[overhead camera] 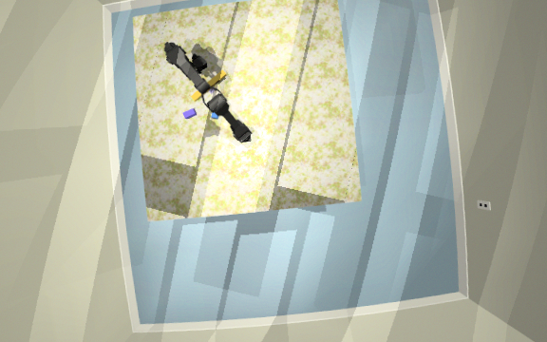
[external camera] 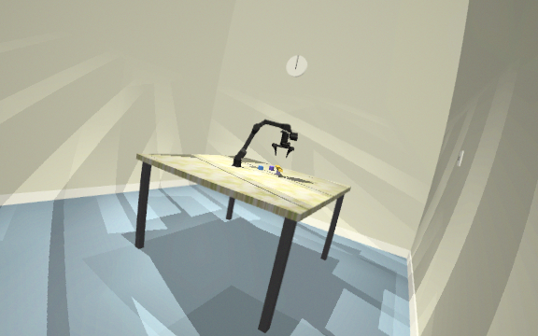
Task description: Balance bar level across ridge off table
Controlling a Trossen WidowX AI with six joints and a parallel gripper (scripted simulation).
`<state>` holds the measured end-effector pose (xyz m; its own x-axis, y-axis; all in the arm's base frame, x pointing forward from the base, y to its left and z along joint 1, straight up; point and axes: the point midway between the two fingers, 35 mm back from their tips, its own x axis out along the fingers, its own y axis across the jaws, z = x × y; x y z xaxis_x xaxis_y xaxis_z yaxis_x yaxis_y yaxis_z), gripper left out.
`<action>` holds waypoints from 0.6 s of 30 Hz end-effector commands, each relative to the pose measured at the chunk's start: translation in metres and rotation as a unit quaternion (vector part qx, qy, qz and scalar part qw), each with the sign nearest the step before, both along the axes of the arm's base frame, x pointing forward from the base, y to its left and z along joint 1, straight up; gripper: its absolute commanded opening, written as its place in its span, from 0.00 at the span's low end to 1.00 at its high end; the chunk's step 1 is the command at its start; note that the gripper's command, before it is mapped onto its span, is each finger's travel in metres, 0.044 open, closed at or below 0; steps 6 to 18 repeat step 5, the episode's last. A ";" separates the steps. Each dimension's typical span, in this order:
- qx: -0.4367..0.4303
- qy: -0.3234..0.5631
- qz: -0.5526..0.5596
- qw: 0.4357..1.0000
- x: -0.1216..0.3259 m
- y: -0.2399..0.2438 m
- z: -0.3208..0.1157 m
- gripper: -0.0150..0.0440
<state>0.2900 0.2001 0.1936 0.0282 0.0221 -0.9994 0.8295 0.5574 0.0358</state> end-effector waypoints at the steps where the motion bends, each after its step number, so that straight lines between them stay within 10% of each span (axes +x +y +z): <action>1: 0.000 0.000 0.000 1.000 0.000 0.000 0.000 1.00; 18: 0.000 0.000 0.000 1.000 0.000 0.000 0.000 1.00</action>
